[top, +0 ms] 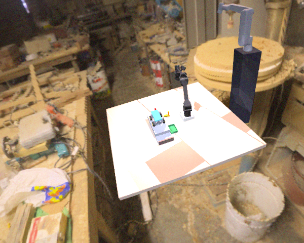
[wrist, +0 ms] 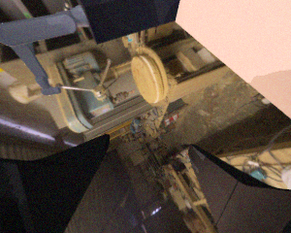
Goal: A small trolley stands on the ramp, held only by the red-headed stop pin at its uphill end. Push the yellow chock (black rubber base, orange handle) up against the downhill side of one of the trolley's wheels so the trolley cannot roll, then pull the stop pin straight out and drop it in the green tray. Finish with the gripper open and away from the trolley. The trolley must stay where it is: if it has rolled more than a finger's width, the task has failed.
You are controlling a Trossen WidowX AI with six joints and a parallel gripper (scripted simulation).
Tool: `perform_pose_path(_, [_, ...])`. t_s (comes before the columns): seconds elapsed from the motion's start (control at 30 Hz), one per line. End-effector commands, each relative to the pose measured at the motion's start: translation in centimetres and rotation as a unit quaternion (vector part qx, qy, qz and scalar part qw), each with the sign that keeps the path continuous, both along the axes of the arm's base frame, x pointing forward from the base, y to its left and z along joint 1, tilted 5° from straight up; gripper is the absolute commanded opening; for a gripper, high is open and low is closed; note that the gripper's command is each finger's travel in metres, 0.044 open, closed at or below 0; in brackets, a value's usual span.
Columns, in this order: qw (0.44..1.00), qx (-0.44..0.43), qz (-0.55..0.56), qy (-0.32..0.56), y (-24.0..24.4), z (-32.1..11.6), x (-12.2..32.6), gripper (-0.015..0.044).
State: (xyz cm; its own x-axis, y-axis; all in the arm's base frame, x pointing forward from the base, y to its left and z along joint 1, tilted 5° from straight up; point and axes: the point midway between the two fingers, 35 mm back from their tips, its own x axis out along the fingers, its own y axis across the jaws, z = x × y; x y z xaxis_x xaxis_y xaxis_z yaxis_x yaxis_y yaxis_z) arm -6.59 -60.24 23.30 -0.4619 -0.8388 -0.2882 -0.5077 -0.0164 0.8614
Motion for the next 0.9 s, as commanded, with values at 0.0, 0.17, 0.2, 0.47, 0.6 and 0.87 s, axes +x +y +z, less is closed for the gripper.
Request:
perform_pose_path(0.0, [1.000,0.003,0.003,0.003,0.0,0.0,0.2,0.0374])
perform_pose_path(0.17, [0.989,0.083,0.081,0.092,1.0,-0.9,4.3,0.0243])
perform_pose_path(0.2, [0.984,0.100,0.100,0.112,1.3,-1.1,5.3,0.0216])
perform_pose_path(0.47, [0.901,0.216,0.252,0.278,4.3,-2.7,12.3,0.0190])
perform_pose_path(0.6, [0.836,0.257,0.327,0.358,6.2,-3.5,15.5,0.0190])
perform_pose_path(0.87, [0.723,0.304,0.410,0.466,9.4,-4.4,18.5,0.0190])
